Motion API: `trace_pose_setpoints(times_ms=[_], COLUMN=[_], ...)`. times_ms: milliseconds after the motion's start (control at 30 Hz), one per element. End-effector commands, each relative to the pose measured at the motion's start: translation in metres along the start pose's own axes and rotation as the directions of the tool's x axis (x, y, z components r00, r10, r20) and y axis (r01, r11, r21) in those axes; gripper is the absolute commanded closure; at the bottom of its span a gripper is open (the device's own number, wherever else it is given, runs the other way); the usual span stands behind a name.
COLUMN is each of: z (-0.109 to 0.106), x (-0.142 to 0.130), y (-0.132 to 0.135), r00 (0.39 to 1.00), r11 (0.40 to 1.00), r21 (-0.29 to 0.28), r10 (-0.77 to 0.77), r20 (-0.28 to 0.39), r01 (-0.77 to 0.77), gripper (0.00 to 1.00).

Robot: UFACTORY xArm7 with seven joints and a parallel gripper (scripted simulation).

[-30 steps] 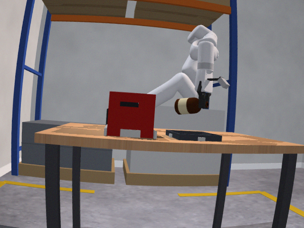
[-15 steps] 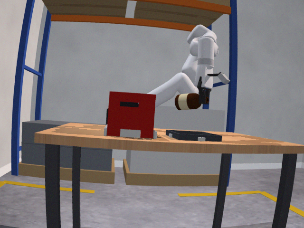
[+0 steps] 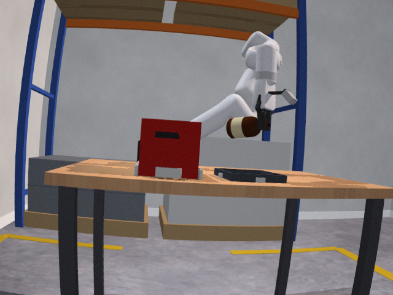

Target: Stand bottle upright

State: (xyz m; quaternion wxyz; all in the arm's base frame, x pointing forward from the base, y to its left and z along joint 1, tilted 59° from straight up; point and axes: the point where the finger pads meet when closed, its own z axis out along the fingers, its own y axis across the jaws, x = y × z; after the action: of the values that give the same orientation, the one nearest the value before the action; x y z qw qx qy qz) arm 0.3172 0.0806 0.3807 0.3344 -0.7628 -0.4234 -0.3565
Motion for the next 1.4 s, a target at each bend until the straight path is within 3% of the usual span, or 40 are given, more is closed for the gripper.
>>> trace_pose_setpoints(times_ms=[0,1367], z=[-0.0046,-0.0132], x=[0.0009,0.0008], y=[0.0008,0.0007], r00=[1.0,1.0], r11=[1.0,1.0], r21=[-0.003,-0.003], r10=[0.0,0.0], r20=[-0.003,-0.003], r01=[0.0,0.0], gripper=[1.0,1.0])
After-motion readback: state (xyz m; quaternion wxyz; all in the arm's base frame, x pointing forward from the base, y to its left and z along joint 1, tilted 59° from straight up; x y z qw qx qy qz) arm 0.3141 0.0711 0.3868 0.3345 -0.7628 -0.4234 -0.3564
